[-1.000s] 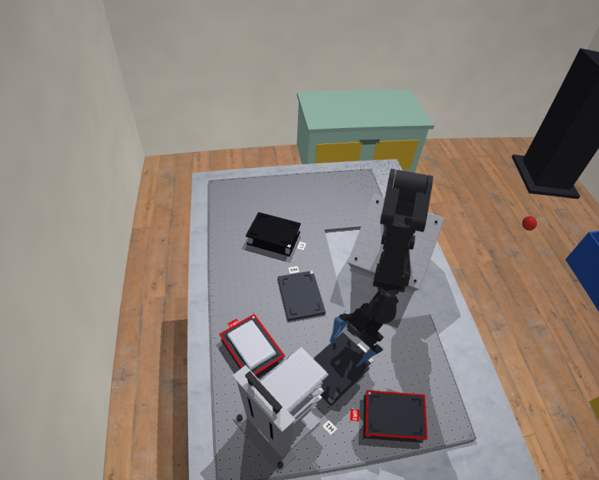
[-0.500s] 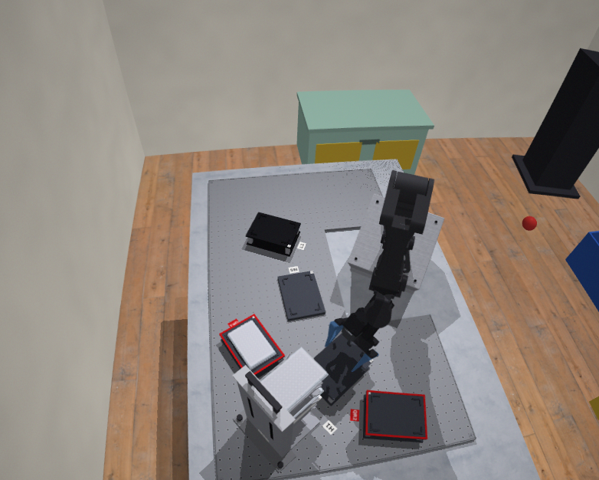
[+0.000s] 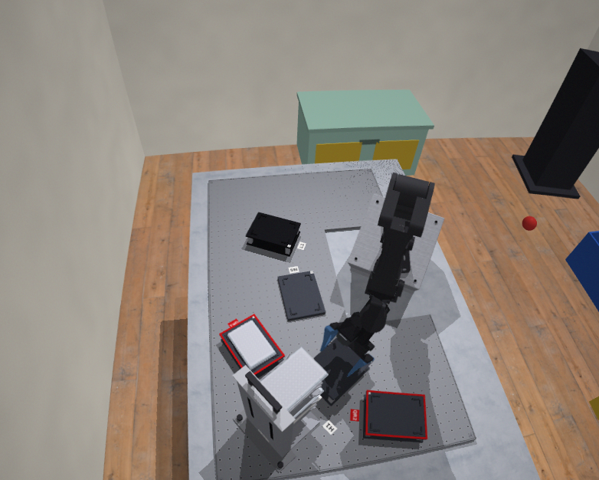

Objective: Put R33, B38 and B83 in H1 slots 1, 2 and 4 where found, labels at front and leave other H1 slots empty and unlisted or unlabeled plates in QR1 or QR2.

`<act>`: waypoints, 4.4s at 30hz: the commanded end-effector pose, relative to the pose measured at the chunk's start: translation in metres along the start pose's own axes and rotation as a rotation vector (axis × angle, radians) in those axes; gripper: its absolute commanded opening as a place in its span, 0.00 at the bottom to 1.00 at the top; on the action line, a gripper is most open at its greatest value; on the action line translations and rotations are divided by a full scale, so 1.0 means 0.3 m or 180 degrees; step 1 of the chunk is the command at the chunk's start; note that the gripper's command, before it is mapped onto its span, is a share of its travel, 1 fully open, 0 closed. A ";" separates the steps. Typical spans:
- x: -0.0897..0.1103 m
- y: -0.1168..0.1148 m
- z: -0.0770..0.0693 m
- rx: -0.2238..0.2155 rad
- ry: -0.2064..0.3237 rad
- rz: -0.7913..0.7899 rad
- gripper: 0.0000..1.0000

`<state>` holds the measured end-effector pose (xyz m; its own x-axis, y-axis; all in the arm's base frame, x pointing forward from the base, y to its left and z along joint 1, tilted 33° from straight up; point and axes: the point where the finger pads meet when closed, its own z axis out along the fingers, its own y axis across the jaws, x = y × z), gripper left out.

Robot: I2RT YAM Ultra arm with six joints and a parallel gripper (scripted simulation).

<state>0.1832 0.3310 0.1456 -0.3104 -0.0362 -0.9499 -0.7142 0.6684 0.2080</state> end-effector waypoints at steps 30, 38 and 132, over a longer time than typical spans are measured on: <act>-0.112 -0.002 0.109 0.0010 -0.0012 -0.0007 1.00; -0.131 -0.002 0.128 0.0009 -0.0012 -0.0006 1.00; -0.215 0.011 0.177 -0.0029 -0.0064 0.0024 0.86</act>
<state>0.2407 0.3797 0.1884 -0.3107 -0.0398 -0.9497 -0.7171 0.6656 0.2067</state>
